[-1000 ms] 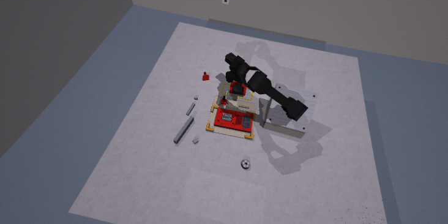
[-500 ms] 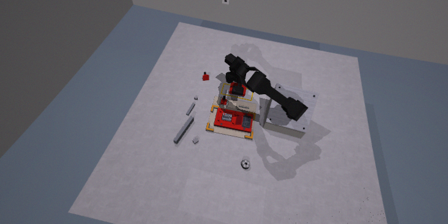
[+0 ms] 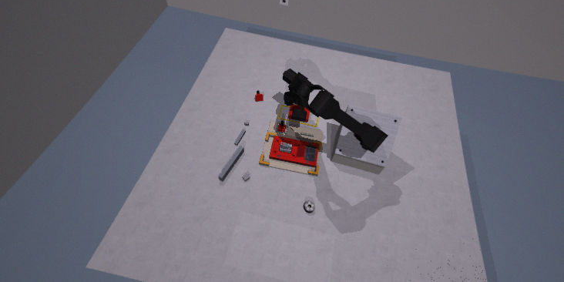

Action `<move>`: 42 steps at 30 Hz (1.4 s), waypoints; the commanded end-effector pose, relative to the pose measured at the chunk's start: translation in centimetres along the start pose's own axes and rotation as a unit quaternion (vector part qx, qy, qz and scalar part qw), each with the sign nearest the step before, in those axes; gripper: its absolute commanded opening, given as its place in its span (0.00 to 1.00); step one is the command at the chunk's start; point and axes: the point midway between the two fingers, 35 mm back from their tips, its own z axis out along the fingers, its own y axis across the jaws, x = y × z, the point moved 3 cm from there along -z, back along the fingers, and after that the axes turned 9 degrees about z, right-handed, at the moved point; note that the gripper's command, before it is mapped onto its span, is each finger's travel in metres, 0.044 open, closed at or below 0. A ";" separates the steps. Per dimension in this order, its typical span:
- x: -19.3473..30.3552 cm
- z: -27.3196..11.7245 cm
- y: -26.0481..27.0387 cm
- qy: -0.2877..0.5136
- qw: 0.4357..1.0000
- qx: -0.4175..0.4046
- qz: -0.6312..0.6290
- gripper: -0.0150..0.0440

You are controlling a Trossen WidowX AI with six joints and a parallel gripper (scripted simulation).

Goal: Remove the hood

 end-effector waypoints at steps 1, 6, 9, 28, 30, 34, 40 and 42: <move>0.0 0.3 0.0 -0.001 1.000 -0.003 0.003 0.25; 0.0 0.6 0.0 -0.001 1.000 -0.003 0.003 0.25; 0.0 0.7 0.0 -0.001 1.000 -0.003 0.003 0.25; 0.0 0.7 0.0 0.000 1.000 0.000 0.000 0.83; 0.0 0.7 0.0 0.000 1.000 0.000 0.000 0.92; -0.1 0.1 0.0 0.000 1.000 0.000 0.000 1.00; -0.1 -5.6 -0.2 0.000 1.000 -0.002 0.000 1.00; 0.0 -6.5 -0.2 0.001 1.000 -0.003 0.000 1.00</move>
